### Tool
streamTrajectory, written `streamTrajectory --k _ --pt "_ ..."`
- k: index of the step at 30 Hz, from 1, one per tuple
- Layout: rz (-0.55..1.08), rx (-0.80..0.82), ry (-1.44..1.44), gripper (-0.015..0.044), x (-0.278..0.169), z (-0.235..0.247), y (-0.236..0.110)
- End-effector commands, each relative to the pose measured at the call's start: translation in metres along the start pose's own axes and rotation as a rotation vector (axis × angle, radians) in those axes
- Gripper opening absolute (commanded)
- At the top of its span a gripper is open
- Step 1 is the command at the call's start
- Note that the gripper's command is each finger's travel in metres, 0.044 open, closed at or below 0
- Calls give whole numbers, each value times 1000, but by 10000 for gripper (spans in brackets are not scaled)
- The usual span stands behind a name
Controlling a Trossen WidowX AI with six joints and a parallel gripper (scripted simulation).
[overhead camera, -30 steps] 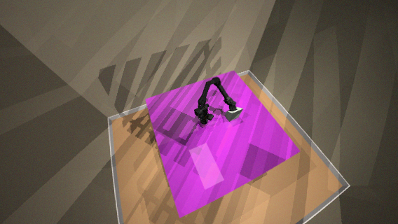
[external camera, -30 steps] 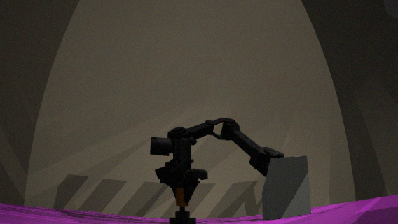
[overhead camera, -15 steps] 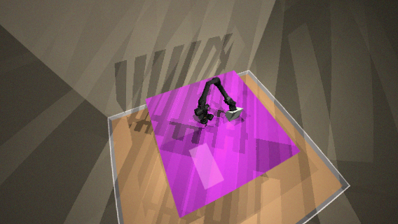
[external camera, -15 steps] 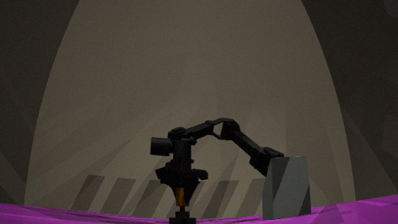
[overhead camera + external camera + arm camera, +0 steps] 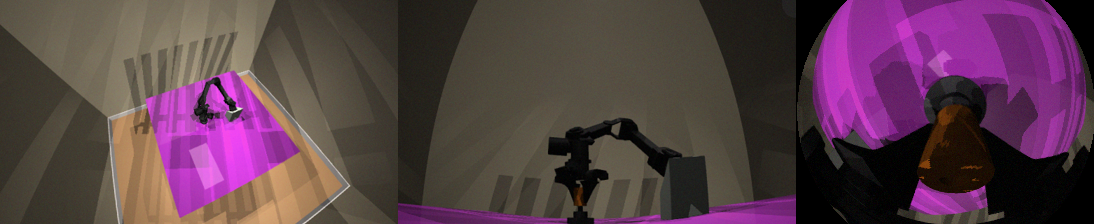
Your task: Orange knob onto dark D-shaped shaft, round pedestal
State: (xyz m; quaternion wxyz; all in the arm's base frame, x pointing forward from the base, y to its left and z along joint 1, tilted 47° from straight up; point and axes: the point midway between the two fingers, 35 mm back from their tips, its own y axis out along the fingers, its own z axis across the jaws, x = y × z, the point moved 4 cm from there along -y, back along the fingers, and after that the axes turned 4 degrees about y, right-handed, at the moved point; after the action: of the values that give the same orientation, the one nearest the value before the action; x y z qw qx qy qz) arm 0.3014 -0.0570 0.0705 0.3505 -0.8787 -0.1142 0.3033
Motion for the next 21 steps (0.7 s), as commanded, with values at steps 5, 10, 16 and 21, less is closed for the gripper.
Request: streamTrajectory --k 5,10,16,21 --pt "-2 -1 -14 0 1 1 2" --pt "-2 -1 -14 0 0 1 2" --pt "-2 -1 -14 0 -1 1 0" --pt "-2 -1 -40 0 -1 1 -3"
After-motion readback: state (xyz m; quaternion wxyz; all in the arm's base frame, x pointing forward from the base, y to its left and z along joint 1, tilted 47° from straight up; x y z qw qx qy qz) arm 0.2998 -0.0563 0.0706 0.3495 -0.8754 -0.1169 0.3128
